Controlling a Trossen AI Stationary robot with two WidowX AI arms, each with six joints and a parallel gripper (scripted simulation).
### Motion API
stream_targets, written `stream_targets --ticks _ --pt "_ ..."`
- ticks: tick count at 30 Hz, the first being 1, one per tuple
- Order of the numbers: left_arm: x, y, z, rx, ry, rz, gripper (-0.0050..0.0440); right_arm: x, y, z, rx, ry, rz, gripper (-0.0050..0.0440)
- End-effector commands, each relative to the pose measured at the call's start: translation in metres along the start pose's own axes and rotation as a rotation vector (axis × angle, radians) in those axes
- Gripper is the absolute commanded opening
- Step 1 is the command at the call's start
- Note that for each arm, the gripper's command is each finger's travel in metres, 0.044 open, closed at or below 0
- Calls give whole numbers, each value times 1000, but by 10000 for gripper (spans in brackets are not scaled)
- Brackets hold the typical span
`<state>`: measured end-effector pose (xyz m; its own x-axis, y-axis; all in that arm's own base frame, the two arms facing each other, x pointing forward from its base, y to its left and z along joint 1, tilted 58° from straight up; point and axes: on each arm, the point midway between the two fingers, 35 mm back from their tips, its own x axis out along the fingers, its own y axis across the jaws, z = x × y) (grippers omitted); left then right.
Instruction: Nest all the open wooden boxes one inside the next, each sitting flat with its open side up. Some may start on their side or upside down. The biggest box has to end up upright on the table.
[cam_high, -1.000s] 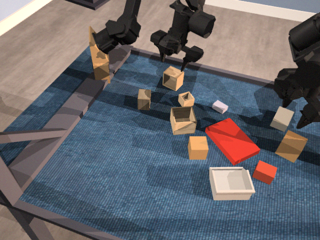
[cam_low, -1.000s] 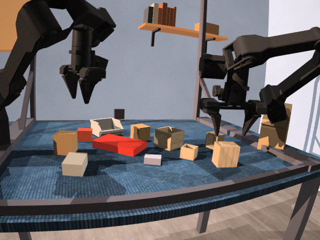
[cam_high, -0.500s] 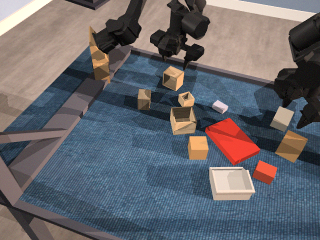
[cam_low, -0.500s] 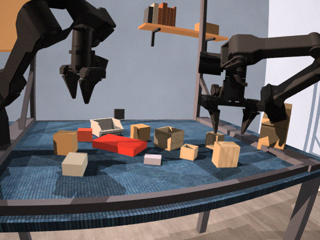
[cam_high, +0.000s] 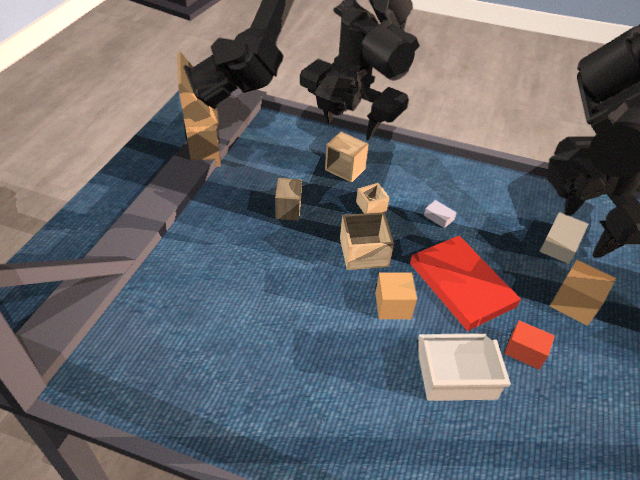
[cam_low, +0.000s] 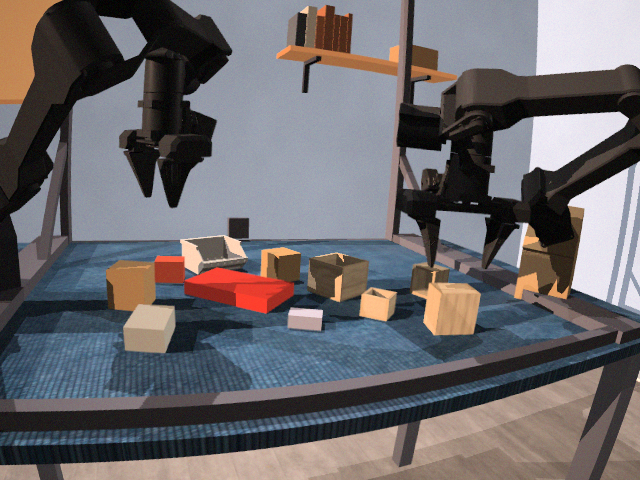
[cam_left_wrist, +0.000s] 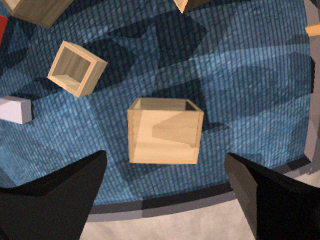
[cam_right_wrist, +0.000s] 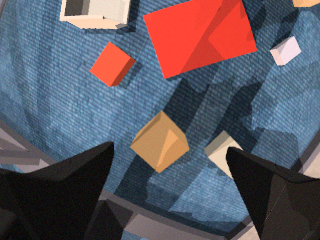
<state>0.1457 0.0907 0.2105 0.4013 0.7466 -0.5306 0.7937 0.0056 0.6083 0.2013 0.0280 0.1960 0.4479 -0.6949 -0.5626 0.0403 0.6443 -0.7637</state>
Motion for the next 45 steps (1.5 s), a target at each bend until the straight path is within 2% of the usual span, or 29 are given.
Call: stream_targets --ticks 1,7,12,24,30,45 --pt "-1 1 0 -4 1 3 400 -1 -1 1 1 -2 0 400" --pt "0 1 1 0 11 -2 400 -1 -1 1 1 -2 0 400" --pt "4 -5 10 75 135 -32 400 -1 -1 1 1 -2 0 400" --pt "2 -1 17 36 234 24 400 -1 -1 1 1 -2 0 400" --pt "2 0 16 25 237 29 400 -1 -1 1 1 -2 0 400" --pt "34 -6 27 30 256 -9 400 -1 -1 1 1 -2 0 400"
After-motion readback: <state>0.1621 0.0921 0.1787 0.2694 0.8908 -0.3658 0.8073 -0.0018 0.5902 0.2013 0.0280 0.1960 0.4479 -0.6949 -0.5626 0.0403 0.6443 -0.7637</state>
